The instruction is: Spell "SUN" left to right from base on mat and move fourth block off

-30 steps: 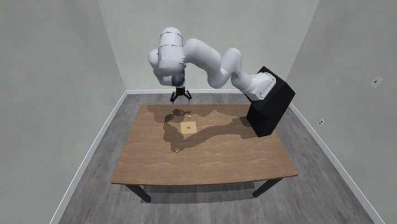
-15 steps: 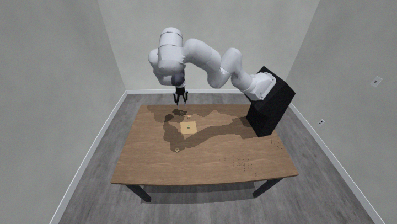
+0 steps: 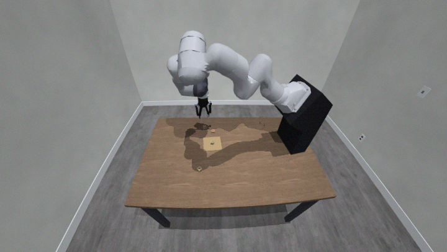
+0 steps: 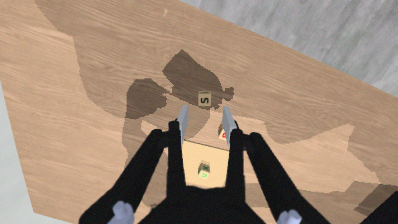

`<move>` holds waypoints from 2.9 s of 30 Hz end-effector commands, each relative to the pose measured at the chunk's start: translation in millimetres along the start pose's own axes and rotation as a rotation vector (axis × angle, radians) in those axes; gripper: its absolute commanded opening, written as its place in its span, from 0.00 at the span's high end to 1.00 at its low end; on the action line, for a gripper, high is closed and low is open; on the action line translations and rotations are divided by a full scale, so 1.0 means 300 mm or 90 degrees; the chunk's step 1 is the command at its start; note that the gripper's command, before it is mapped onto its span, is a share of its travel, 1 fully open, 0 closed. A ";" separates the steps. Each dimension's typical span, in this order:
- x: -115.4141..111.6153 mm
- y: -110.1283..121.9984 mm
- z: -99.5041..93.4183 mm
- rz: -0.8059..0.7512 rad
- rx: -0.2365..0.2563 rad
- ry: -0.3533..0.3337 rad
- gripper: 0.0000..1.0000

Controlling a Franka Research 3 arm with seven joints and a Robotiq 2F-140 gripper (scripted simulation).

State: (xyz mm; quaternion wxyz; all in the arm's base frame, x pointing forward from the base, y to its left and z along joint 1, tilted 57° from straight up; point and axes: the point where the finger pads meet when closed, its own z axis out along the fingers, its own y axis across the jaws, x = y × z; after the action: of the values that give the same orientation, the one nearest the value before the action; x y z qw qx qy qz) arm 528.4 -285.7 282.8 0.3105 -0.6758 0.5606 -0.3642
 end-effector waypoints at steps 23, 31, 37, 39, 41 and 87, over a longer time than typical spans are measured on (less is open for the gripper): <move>0.003 -0.002 0.027 -0.005 0.001 -0.001 0.63; 0.003 -0.002 0.053 -0.005 0.001 -0.001 0.63; 0.003 -0.003 0.083 -0.005 0.001 -0.001 0.63; 0.003 -0.004 0.093 -0.005 0.001 -0.001 0.63; 0.003 -0.004 0.098 -0.005 0.001 -0.001 0.63; 0.004 -0.006 0.165 -0.005 0.001 -0.001 0.63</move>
State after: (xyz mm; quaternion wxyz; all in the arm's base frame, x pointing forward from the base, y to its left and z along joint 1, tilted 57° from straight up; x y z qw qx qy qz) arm 569.6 -287.1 257.3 0.3103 -0.6767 0.5595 -0.3643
